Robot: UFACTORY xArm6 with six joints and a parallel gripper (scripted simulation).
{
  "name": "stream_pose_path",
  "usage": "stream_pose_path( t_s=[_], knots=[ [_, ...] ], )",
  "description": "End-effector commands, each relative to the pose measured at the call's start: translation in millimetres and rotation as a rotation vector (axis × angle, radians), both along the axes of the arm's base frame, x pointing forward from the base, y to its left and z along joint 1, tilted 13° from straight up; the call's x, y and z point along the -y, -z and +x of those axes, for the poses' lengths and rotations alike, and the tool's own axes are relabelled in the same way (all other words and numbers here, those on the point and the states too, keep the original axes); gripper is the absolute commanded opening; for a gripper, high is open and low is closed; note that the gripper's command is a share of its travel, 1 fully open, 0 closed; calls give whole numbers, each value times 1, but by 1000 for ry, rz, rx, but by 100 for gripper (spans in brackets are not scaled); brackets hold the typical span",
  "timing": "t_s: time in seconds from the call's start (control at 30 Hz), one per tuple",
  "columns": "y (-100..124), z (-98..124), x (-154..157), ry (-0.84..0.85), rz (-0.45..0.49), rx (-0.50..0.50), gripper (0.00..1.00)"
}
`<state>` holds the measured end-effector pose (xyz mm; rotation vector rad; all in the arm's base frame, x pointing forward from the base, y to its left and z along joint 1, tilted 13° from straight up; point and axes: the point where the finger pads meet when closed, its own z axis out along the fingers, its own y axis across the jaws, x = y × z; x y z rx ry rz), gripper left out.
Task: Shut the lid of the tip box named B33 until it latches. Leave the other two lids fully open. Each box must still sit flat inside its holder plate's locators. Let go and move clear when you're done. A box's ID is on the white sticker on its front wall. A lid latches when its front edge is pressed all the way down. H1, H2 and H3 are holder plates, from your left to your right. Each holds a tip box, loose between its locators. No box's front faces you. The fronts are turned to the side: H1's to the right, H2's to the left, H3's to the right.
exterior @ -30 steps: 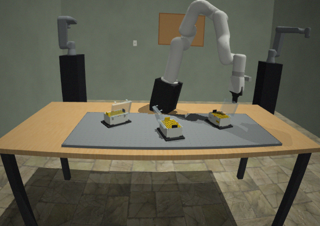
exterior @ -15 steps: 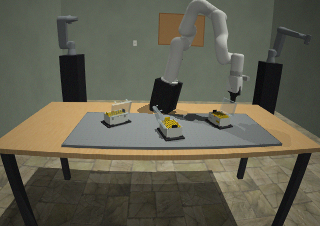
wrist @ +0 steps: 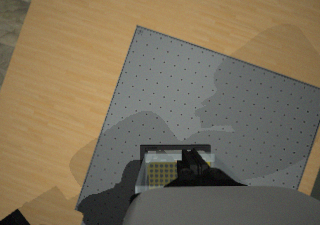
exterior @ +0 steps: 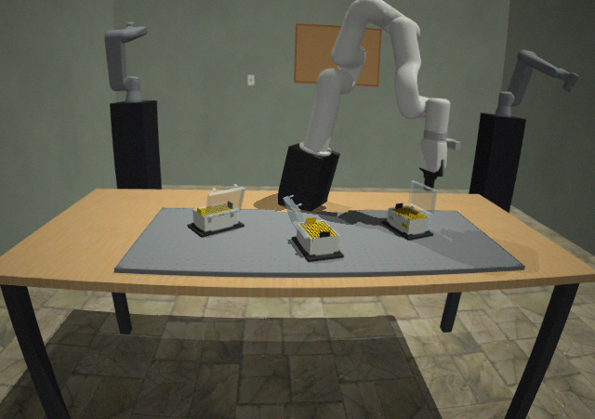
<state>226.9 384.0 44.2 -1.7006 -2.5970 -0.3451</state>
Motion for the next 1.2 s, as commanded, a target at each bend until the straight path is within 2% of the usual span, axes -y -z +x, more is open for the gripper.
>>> stream_pose_path(
  t_s=[0.0,0.83,1.17],
  knots=[
    [-1,2,1,0,4,2,0],
    [-1,14,30,0,3,2,0],
    [-1,14,30,0,3,2,0]
  ],
)
